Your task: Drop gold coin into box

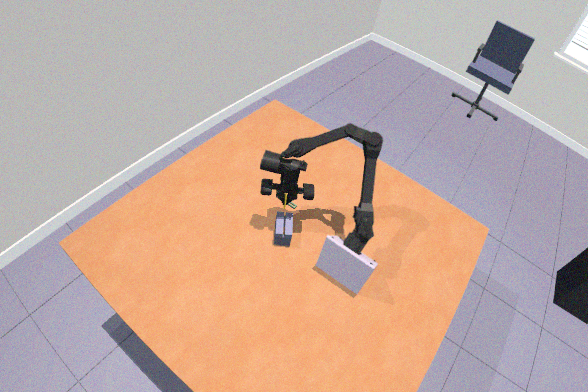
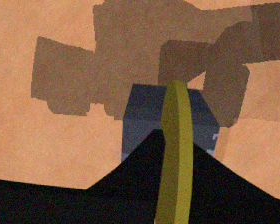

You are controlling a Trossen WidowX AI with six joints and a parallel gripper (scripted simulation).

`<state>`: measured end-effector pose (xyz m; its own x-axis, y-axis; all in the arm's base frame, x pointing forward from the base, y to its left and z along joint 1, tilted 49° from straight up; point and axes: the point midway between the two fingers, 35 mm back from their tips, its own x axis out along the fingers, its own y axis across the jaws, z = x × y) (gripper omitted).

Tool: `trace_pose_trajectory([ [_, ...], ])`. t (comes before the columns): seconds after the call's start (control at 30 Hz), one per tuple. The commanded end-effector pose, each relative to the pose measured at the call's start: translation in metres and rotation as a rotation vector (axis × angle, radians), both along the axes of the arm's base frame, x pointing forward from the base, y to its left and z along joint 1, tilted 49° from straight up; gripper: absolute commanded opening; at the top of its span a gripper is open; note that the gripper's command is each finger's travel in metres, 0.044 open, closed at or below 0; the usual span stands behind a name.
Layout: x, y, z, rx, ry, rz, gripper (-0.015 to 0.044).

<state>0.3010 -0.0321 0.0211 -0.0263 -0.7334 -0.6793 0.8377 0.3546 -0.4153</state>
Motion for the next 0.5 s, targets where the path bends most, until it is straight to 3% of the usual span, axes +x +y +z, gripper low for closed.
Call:
trace_pose_trajectory([
  [0.0, -0.009, 0.006, -0.01, 0.0, 0.004, -0.006, 0.0],
  [0.47, -0.03, 0.024, -0.031, -0.012, 0.0, -0.01, 0.0],
])
